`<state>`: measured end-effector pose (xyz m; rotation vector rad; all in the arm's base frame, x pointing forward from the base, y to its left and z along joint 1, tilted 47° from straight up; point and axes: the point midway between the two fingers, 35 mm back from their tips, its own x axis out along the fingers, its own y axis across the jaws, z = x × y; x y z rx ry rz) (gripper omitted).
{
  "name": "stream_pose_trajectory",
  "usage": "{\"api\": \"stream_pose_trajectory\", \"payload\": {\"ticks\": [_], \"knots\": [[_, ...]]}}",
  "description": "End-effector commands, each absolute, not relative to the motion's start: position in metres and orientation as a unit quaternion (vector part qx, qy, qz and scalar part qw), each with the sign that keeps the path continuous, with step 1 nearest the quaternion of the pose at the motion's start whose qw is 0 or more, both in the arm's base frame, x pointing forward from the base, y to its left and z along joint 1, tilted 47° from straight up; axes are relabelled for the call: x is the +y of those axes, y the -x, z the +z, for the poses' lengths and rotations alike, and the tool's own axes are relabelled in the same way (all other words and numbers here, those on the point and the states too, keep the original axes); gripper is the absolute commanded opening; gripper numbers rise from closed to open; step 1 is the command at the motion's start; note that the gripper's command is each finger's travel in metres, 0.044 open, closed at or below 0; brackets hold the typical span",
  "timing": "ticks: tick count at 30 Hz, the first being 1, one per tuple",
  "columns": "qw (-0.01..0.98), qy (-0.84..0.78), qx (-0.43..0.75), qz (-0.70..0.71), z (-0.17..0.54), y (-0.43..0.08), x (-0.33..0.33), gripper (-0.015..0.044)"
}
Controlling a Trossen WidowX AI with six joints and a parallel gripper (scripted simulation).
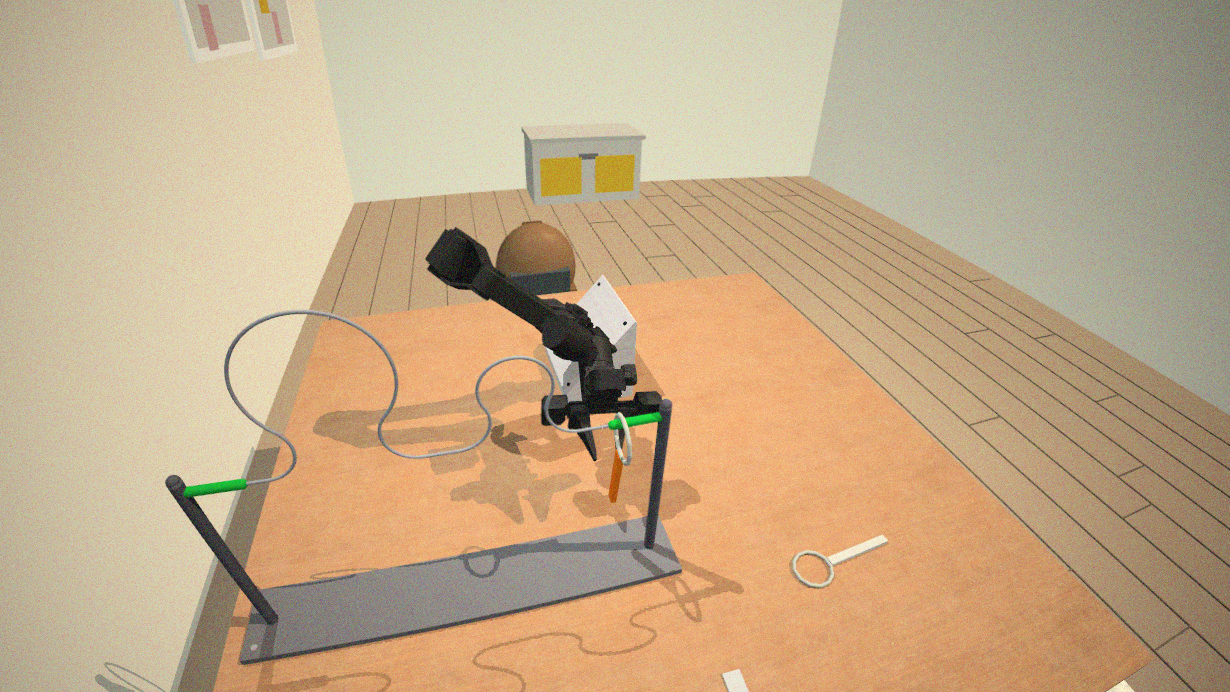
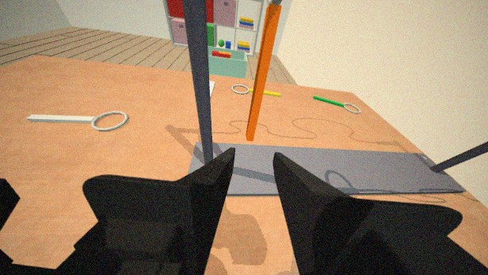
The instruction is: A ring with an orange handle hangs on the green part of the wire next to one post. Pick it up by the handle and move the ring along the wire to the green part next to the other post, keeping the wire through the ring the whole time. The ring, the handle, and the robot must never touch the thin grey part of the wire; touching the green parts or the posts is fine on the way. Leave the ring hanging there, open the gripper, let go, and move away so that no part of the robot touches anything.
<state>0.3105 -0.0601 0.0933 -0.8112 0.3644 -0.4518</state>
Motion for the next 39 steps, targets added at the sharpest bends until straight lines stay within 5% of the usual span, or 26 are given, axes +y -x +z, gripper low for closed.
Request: {"api": "stream_pose_trajectory", "payload": {"ticks": [1,5,16,39], "knots": [[0.878,0.387,0.176,-0.218,0.093,-0.310,-0.061,0.0160],[0.878,0.387,0.176,-0.218,0.093,-0.310,-0.061,0.0160],[0.881,0.382,0.177,-0.214,0.099,-0.265,-0.034,0.0440],[0.881,0.382,0.177,-0.214,0.099,-0.265,-0.034,0.0440]]}}
